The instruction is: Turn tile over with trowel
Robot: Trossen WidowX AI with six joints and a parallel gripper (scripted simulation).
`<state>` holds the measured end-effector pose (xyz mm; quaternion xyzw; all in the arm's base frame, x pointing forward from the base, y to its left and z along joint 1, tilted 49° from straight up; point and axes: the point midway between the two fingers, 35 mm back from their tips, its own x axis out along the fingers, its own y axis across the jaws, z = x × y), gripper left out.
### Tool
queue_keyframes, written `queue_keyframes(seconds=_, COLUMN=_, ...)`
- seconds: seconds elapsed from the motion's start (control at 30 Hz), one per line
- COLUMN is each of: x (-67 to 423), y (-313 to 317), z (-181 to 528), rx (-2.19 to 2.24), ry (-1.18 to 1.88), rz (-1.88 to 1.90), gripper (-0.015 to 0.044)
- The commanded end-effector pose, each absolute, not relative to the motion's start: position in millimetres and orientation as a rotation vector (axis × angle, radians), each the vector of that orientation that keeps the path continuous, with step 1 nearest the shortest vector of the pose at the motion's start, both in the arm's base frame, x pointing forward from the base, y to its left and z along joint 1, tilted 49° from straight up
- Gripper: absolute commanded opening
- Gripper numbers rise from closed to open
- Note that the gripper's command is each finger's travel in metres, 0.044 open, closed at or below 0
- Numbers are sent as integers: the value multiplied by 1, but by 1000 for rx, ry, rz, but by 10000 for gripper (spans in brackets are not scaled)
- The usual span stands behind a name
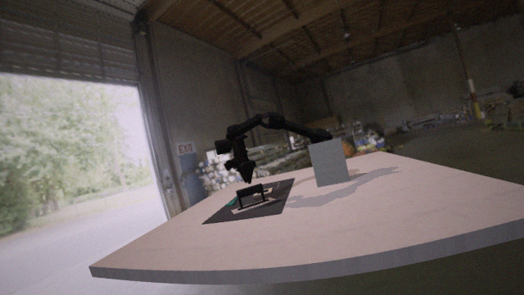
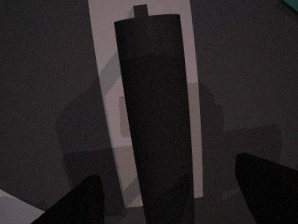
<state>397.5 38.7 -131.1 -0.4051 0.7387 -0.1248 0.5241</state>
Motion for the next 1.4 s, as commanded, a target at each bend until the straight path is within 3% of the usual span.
queue_keyframes(seconds=0.0, x=398, y=34, z=-135, rx=-976, ry=1767, rz=-299, gripper=270)
queue_keyframes(seconds=0.83, x=394, y=6, z=-160, rx=-978, ry=1767, rz=-301, gripper=270)
queue_keyframes(seconds=1.0, x=394, y=6, z=-160, rx=-978, ry=1767, rz=-301, gripper=139)
queue_keyframes(seconds=1.37, x=394, y=6, z=-160, rx=-978, ry=1767, rz=-301, gripper=130)
